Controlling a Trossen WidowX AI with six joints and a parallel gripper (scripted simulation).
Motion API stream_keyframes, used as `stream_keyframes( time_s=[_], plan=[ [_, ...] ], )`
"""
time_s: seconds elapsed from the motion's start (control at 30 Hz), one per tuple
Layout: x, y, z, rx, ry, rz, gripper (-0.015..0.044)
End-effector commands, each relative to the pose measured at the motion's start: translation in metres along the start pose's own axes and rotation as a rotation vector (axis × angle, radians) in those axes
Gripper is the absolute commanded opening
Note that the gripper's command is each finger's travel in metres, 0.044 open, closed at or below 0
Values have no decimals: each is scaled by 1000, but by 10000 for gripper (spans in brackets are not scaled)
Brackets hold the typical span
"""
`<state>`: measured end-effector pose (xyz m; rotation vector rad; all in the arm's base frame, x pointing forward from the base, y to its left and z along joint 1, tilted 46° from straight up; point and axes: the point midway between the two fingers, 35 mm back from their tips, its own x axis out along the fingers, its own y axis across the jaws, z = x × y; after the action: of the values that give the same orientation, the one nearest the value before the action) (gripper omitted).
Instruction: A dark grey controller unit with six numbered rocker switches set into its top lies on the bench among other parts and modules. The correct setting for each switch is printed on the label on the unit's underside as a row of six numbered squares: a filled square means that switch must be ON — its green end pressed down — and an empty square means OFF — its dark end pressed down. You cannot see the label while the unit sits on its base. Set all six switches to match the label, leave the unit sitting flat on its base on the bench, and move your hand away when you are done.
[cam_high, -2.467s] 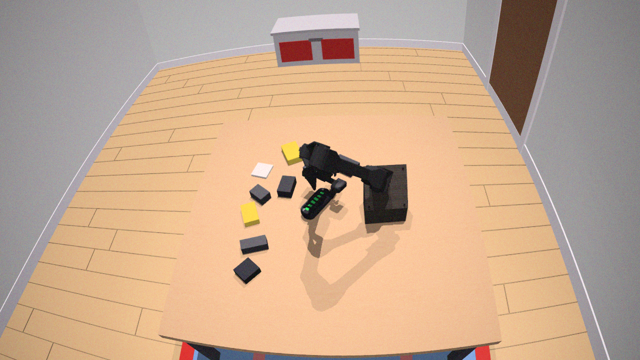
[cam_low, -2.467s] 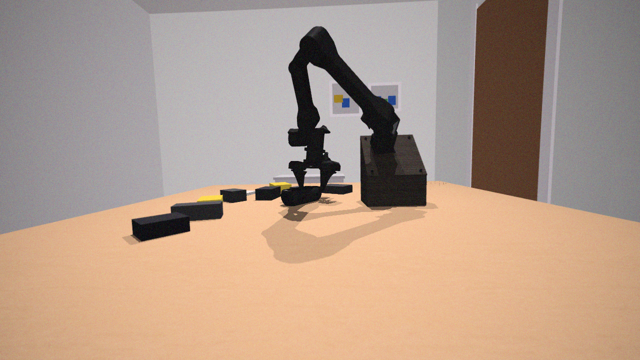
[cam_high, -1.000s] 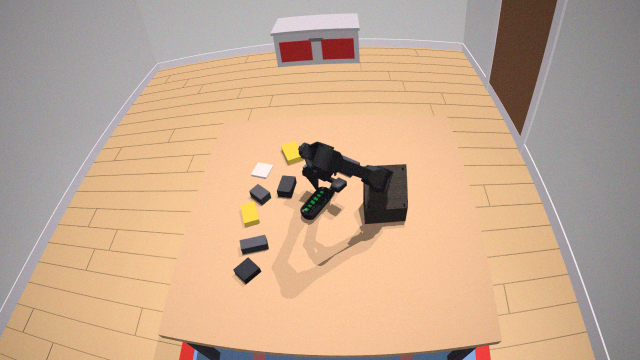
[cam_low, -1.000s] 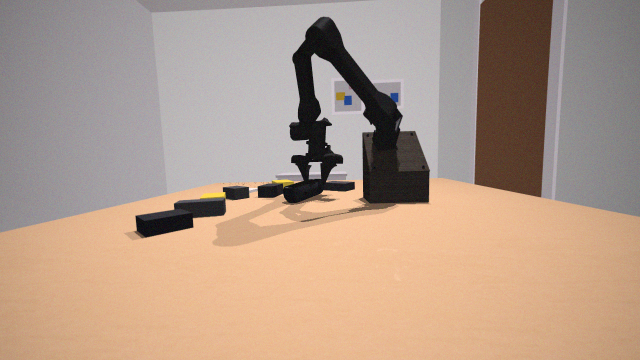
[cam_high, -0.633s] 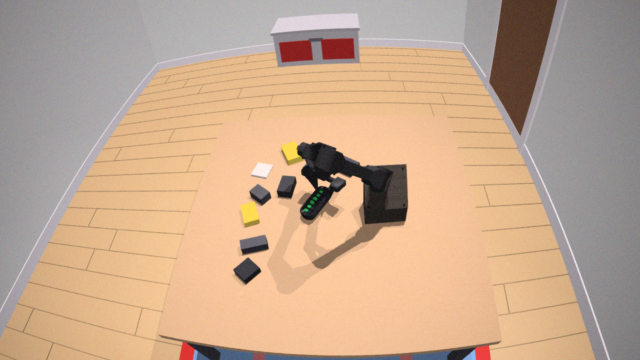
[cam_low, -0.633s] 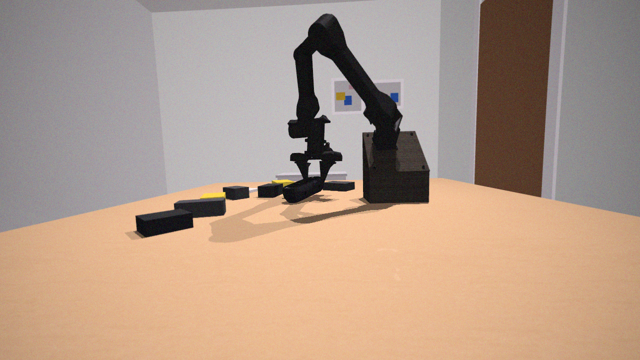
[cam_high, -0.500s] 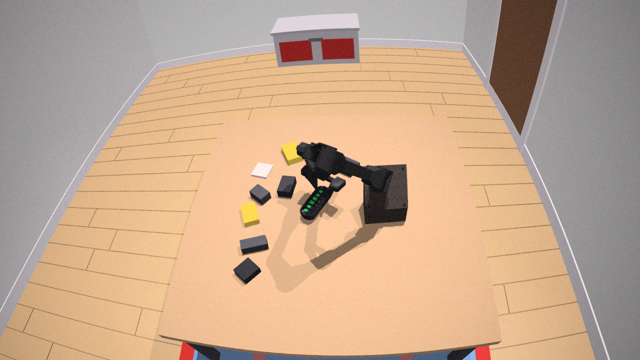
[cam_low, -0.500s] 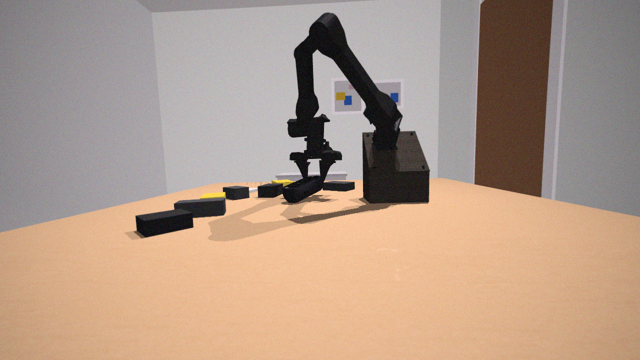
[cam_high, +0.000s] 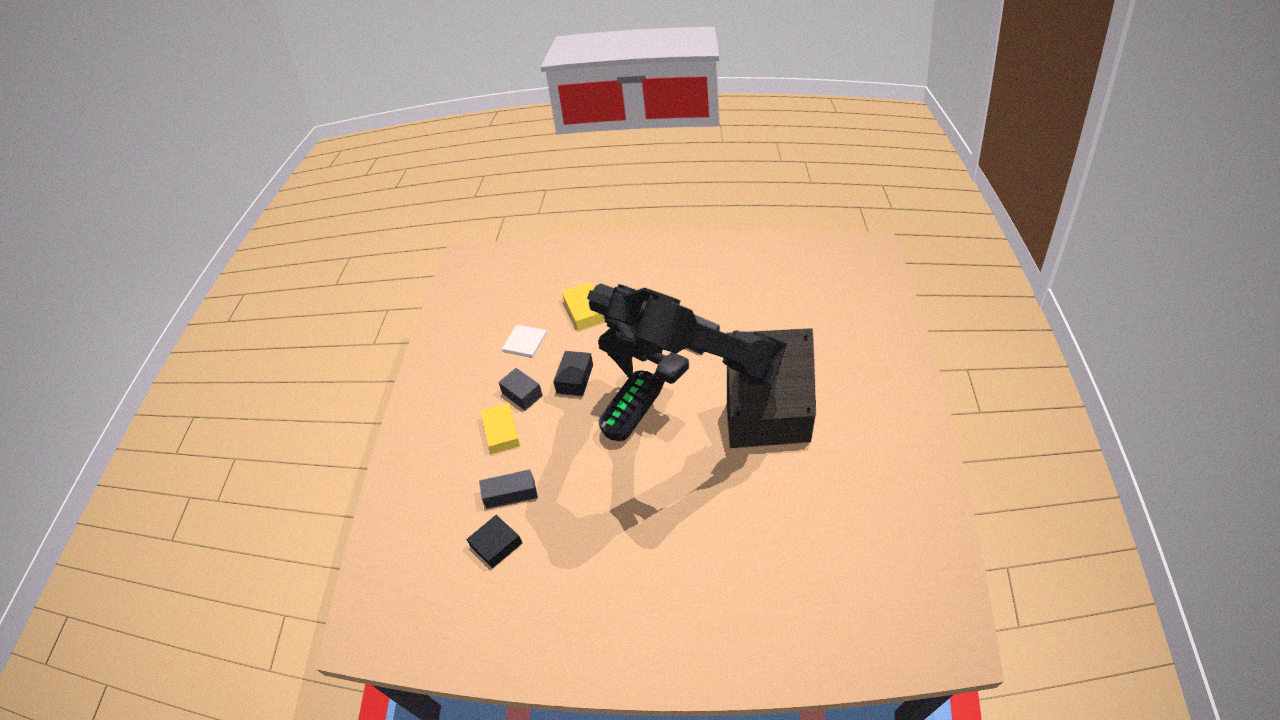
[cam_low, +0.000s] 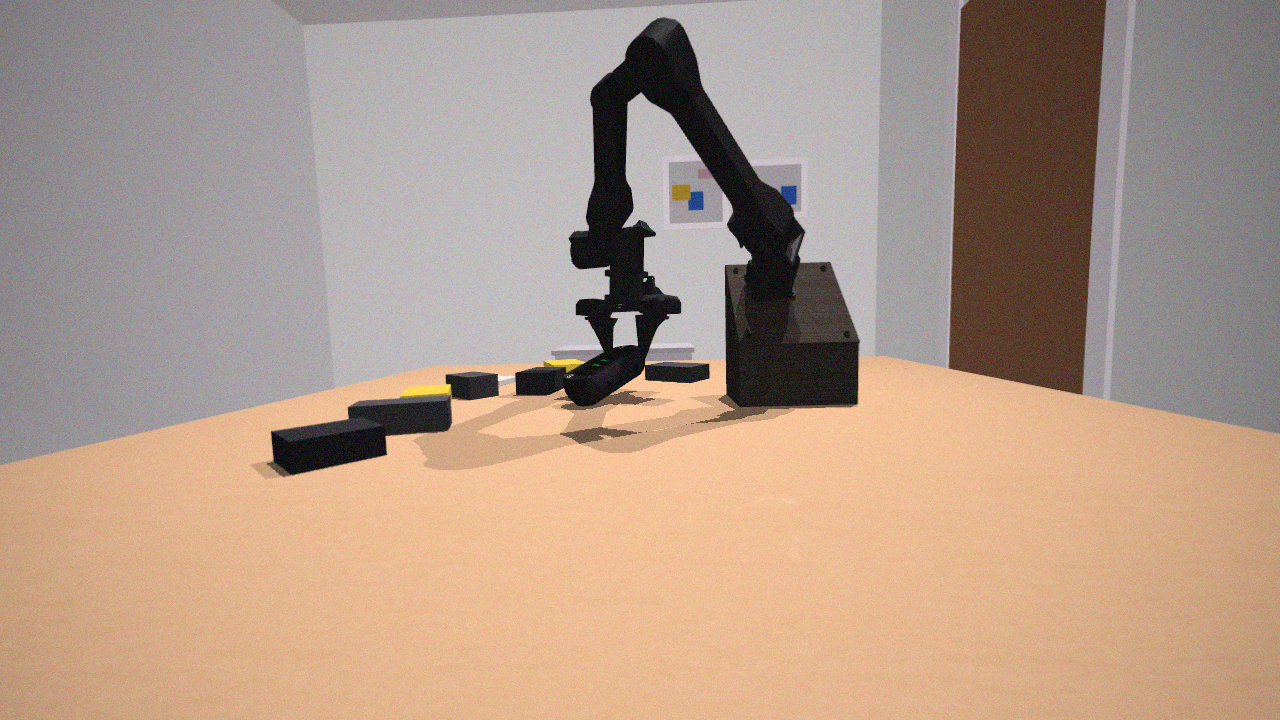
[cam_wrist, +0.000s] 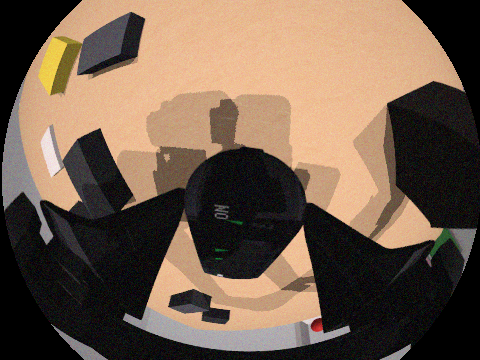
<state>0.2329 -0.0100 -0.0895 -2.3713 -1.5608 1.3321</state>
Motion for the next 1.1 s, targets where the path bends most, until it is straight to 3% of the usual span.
stream_keyframes(
  time_s=[0.0, 1.07],
  plan=[
    [-4, 4, -5, -7, -3, 10, 337],
    [-22, 4, -25, -7, -65, 10, 336]
  ],
)
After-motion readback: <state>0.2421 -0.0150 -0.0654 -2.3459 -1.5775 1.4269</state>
